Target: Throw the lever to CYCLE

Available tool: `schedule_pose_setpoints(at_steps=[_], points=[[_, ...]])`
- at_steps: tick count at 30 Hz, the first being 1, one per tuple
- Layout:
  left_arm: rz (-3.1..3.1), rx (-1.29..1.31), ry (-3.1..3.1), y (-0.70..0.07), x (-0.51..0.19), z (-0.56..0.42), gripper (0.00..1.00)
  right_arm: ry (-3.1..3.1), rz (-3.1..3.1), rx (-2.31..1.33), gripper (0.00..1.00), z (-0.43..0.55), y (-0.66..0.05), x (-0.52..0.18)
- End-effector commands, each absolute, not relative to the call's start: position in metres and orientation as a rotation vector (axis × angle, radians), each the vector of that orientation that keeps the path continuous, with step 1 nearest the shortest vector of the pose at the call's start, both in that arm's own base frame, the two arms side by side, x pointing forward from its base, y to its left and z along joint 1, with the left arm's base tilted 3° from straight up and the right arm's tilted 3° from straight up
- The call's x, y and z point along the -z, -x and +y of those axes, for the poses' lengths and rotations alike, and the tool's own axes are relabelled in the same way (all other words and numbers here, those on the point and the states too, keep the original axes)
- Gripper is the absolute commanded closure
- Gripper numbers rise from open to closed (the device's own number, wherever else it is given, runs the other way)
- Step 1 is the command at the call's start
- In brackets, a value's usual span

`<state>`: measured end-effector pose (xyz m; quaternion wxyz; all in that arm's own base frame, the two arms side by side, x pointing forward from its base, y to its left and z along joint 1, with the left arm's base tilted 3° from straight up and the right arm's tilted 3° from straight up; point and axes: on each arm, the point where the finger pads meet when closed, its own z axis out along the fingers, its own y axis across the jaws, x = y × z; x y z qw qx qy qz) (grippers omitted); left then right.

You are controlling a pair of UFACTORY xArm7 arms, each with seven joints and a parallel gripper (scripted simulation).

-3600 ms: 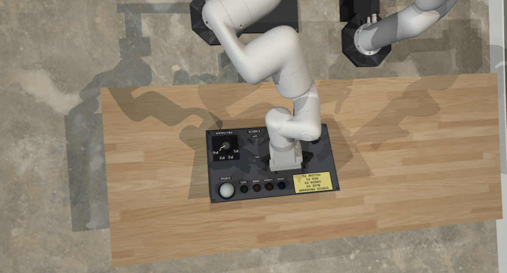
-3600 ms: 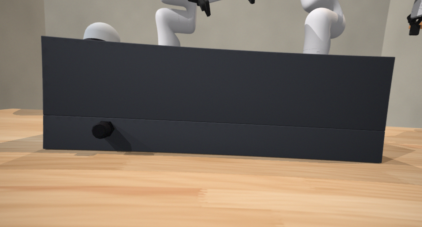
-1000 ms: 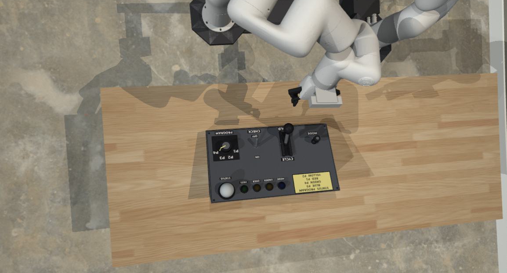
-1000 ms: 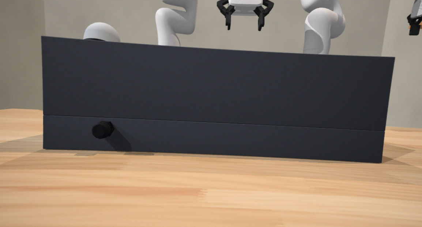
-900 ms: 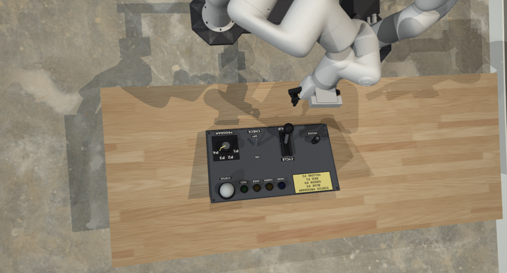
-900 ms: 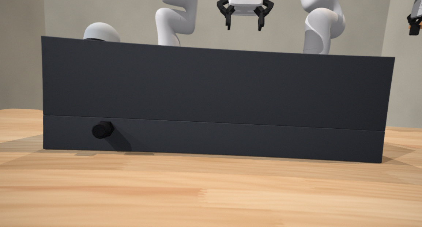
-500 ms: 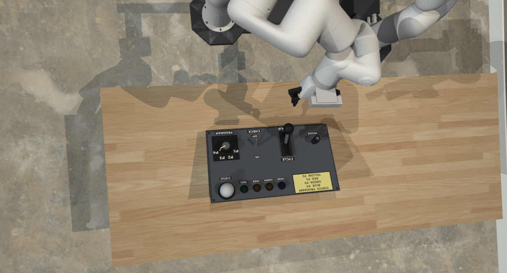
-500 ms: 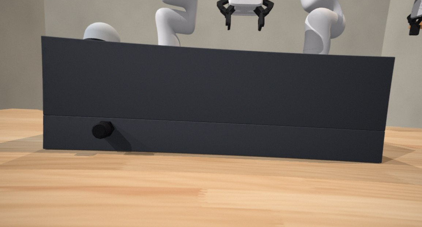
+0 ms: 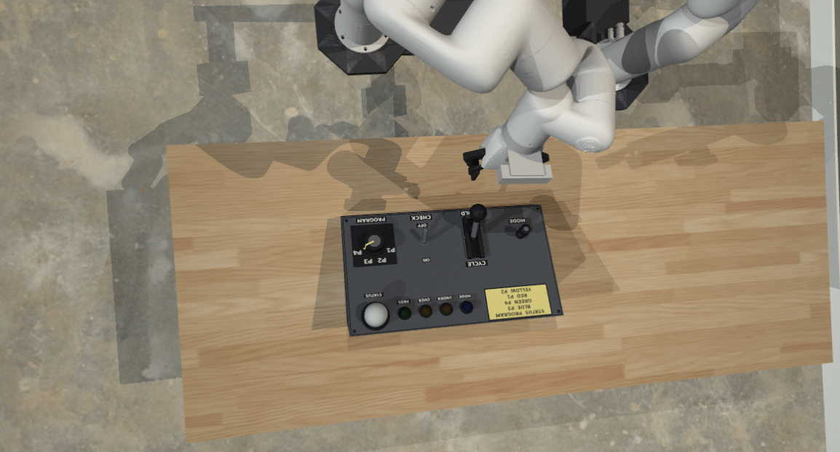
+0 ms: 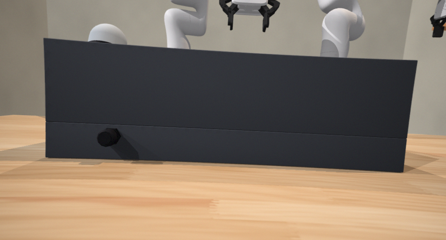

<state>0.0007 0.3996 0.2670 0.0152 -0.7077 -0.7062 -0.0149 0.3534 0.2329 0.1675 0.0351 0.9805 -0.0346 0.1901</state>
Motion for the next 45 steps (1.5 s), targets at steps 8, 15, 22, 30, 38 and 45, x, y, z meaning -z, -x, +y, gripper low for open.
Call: schedule_pose_setpoints(at_steps=[8, 15, 22, 30, 38, 45], points=[[-2.196, 0.051, 2.201, -0.001, -0.268, 0.400, 0.00, -3.006, -0.083, -0.554, 0.00, 0.166, -0.362, -0.173], [-2.196, 0.051, 2.201, -0.001, -0.268, 0.400, 0.00, -3.007, -0.081, -0.546, 0.00, 0.136, -0.362, -0.174], [-2.196, 0.051, 2.201, -0.001, -0.268, 0.400, 0.00, -3.010, -0.084, -0.545, 0.00, 0.112, -0.361, -0.175], [-2.196, 0.051, 2.201, -0.001, -0.268, 0.400, 0.00, -3.016, -0.089, -0.551, 0.00, 0.085, -0.357, -0.176], [-2.196, 0.051, 2.201, -0.001, -0.268, 0.400, 0.00, -3.024, -0.100, -0.570, 0.00, 0.057, -0.352, -0.177], [-2.196, 0.051, 2.201, -0.001, -0.268, 0.400, 0.00, -3.029, -0.110, -0.593, 0.00, 0.036, -0.347, -0.178]])
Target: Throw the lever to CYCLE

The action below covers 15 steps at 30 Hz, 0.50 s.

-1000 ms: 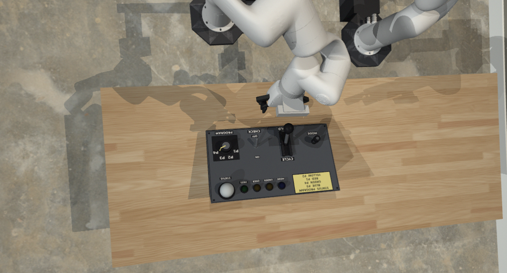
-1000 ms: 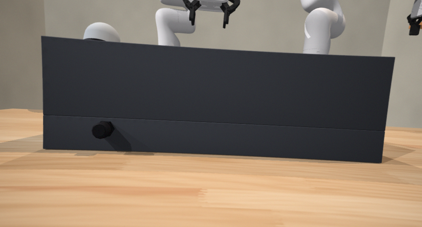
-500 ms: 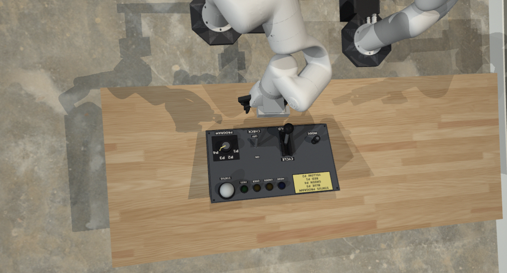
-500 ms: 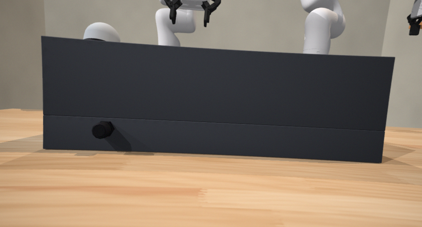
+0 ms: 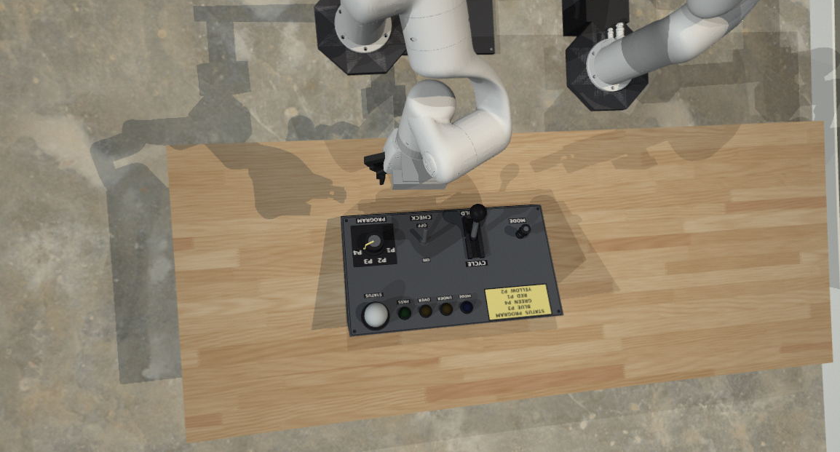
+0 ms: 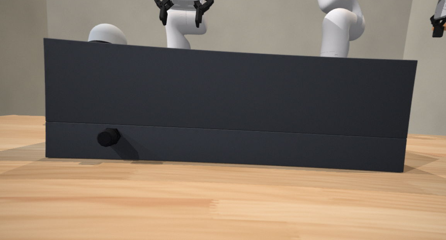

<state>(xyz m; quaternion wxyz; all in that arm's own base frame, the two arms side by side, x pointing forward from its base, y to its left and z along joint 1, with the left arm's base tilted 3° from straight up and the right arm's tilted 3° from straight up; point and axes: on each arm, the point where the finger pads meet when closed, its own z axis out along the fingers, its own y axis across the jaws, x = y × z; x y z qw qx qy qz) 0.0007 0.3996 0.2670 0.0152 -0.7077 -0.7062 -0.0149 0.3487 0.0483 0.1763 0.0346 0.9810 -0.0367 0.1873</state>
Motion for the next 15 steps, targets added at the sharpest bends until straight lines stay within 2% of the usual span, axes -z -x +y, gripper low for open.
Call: schedule_pose_setpoints(at_steps=[1, 15], points=[[-2.196, 0.051, 2.201, -0.0009, -0.2684, 0.4004, 0.00, -3.031, -0.113, -0.599, 0.00, 0.0316, -0.3453, -0.1785], [-2.196, 0.051, 2.201, -0.0009, -0.2684, 0.4004, 0.00, -3.032, -0.116, -0.605, 0.00, 0.0275, -0.3441, -0.1787]])
